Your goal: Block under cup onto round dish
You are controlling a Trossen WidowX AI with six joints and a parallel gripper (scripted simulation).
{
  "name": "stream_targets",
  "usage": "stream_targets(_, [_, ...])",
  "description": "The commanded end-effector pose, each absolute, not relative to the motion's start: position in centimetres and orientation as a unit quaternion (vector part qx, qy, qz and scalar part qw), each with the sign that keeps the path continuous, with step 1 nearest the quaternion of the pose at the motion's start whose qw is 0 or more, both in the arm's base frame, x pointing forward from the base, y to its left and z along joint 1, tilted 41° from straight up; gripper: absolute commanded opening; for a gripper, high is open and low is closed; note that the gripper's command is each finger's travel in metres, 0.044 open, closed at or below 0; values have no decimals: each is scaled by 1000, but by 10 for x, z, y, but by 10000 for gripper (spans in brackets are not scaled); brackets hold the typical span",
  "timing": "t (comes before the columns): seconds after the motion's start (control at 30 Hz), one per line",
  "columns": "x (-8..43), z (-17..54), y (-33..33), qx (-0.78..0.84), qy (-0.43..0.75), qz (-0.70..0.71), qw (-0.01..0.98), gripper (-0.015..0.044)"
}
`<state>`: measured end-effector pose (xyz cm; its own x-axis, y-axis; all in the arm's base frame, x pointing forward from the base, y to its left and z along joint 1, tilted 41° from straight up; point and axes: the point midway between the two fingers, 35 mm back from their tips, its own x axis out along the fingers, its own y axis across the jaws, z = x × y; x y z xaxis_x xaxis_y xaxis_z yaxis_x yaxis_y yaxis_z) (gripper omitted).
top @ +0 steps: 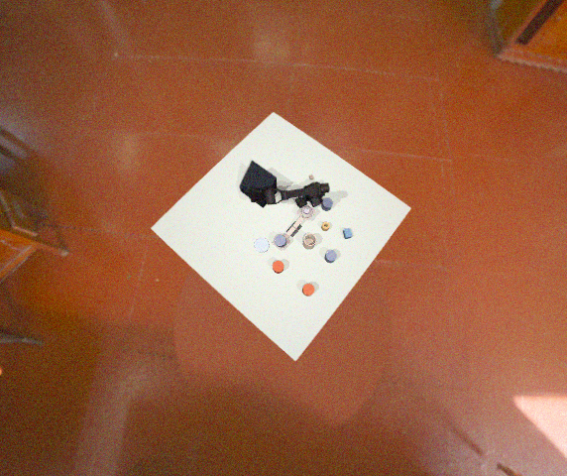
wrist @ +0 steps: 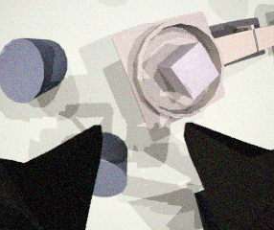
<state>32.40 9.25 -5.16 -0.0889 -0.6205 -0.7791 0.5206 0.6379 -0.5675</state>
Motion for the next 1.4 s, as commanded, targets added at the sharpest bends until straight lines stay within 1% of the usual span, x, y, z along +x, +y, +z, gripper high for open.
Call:
stream_targets(0.0, [328,-44,89,0,574,-460,677,260])
stream_targets(0.73, [336,-13,62,233,365,-646,628,260])
stream_targets(1.37, [334,-32,46,235,363,-647,628,260])
